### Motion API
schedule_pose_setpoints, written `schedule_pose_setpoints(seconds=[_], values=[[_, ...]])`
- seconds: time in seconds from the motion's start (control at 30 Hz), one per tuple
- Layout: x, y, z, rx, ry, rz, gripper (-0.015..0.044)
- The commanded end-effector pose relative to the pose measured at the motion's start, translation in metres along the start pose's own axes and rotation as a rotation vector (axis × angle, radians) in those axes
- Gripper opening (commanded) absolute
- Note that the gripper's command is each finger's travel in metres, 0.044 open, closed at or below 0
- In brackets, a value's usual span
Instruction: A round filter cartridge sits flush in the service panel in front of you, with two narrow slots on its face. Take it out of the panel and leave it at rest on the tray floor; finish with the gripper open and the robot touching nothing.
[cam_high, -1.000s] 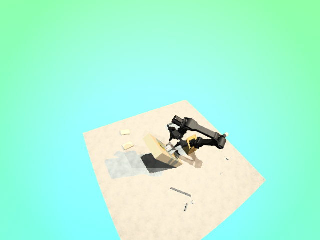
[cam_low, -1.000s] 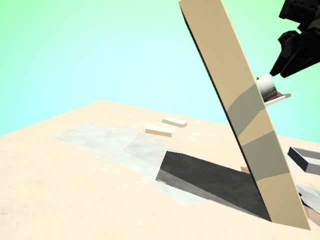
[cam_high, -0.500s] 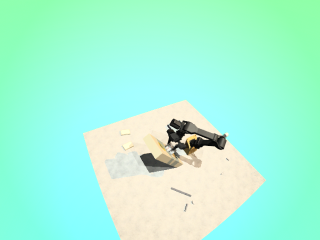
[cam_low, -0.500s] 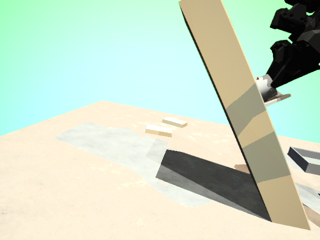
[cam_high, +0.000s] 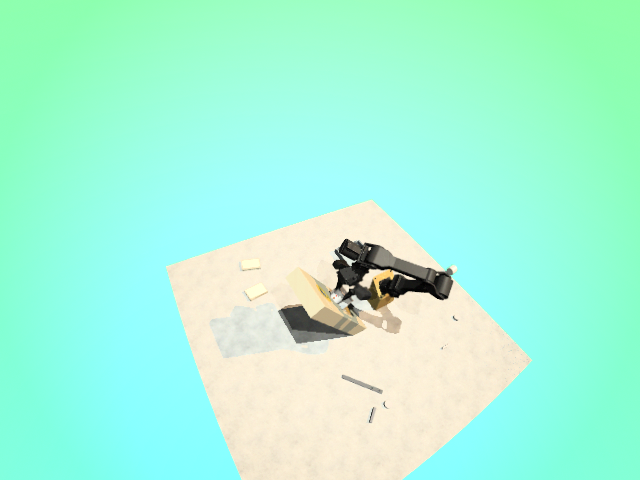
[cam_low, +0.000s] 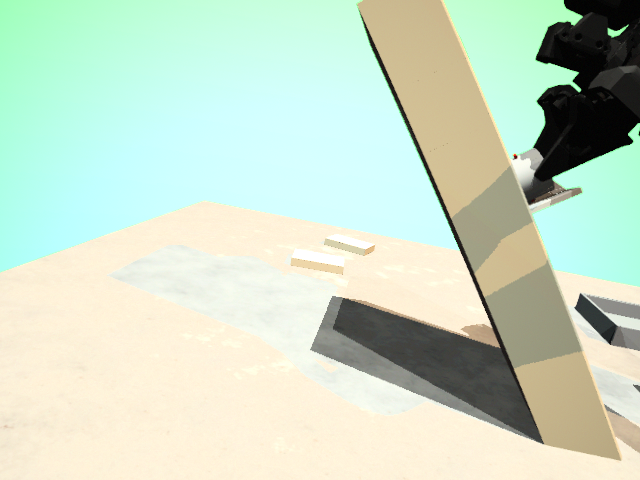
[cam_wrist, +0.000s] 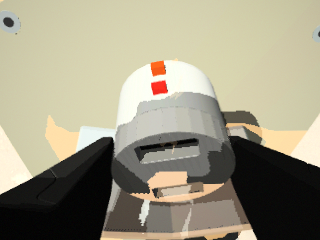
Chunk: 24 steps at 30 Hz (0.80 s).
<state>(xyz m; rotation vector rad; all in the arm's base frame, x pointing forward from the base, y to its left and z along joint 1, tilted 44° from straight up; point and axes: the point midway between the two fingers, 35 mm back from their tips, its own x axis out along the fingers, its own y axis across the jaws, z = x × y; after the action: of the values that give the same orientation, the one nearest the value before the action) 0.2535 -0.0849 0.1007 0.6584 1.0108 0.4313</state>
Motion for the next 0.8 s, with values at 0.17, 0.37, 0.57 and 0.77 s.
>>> schedule_pose_setpoints(seconds=[0.17, 0.37, 0.57, 0.77], values=[[-0.002, 0.000, 0.005, -0.002, 0.001, -0.001, 0.0015], [-0.010, 0.000, 0.022, -0.001, 0.000, 0.000, 0.0000], [-0.028, -0.002, 0.025, 0.010, -0.003, -0.007, 0.0000], [-0.058, -0.004, 0.027, 0.027, -0.009, -0.014, 0.0000]])
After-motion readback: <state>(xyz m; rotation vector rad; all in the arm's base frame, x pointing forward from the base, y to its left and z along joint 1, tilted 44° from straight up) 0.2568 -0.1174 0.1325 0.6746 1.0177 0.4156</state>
